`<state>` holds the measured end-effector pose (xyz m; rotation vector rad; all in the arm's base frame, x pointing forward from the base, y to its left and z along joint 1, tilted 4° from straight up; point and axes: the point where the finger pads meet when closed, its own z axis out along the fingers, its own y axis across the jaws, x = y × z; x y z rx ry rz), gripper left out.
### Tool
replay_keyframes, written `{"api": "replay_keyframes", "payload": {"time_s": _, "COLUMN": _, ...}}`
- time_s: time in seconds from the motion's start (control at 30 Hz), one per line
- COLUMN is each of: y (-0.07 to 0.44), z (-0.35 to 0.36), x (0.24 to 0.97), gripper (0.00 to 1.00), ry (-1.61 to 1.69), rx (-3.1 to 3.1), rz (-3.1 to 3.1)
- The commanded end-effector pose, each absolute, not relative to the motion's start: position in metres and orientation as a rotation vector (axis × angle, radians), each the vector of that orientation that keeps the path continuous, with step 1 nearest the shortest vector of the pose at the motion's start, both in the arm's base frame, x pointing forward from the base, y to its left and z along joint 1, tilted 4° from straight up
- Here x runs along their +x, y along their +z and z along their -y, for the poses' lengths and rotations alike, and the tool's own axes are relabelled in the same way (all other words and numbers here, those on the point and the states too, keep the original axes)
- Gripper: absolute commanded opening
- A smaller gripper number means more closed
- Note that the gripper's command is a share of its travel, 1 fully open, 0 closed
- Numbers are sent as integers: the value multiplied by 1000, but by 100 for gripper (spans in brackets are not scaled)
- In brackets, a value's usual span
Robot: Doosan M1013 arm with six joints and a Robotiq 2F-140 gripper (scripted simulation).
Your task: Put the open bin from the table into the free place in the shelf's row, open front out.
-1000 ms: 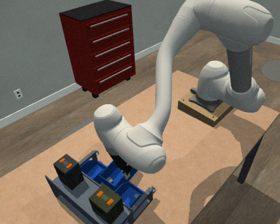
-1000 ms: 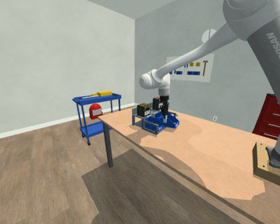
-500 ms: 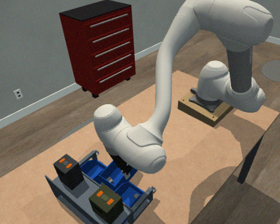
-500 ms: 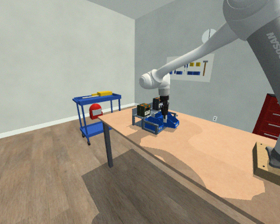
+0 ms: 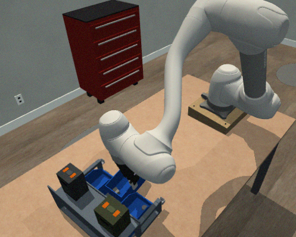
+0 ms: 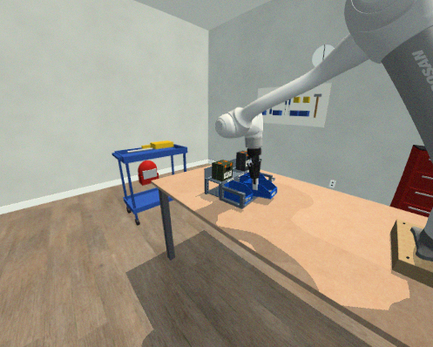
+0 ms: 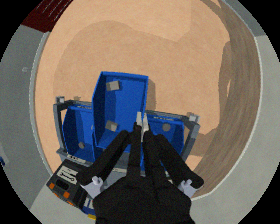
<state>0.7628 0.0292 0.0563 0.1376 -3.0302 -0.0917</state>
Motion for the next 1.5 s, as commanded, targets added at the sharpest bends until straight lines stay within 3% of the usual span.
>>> {"api": "replay_keyframes", "payload": {"time_s": 0.0, "y": 56, "z": -29, "x": 763, "gripper": 0, "ry": -92, "rx": 138, "rz": 3030}}
{"api": "replay_keyframes", "payload": {"time_s": 1.47, "y": 55, "z": -31, "x": 779, "gripper": 0, "ry": -95, "rx": 137, "rz": 3058}}
